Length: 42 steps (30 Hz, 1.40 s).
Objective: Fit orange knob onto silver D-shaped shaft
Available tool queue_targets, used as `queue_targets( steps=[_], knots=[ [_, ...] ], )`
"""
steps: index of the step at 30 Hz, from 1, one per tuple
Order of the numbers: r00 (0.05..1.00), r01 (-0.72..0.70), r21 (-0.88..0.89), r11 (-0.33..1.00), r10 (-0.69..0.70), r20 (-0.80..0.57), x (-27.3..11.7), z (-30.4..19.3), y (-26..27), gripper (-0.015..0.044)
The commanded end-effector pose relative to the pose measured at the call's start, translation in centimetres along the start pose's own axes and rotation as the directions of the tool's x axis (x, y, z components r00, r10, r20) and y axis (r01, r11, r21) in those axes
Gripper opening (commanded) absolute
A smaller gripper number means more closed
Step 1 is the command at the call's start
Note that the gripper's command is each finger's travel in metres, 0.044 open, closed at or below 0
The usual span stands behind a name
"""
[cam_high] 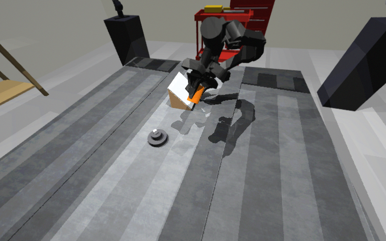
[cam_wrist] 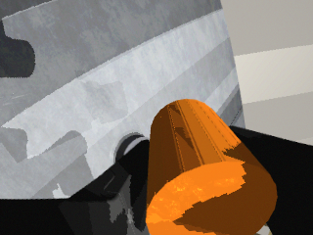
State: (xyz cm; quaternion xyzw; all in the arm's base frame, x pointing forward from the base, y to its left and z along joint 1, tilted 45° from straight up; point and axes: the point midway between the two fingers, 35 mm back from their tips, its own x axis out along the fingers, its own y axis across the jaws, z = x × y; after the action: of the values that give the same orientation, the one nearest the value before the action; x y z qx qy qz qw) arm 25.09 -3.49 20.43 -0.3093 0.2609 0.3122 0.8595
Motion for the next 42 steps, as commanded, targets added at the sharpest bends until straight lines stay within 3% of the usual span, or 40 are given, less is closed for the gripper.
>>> queue_targets(
  steps=[1, 17, 33, 42],
  knots=[
    [0.998, -0.066, -0.011, 0.998, 0.066, 0.002, 0.4, 0.1, 0.0, 0.0],
    [0.929, -0.369, -0.013, 0.929, 0.369, -0.004, 2.7, 0.2, 1.2, 0.0],
    [0.773, -0.635, -0.017, 0.773, 0.635, -0.003, 5.0, 0.2, 2.4, 0.0],
    [0.758, -0.652, -0.027, 0.757, 0.653, -0.003, 7.7, 0.2, 4.1, 0.0]
  ],
)
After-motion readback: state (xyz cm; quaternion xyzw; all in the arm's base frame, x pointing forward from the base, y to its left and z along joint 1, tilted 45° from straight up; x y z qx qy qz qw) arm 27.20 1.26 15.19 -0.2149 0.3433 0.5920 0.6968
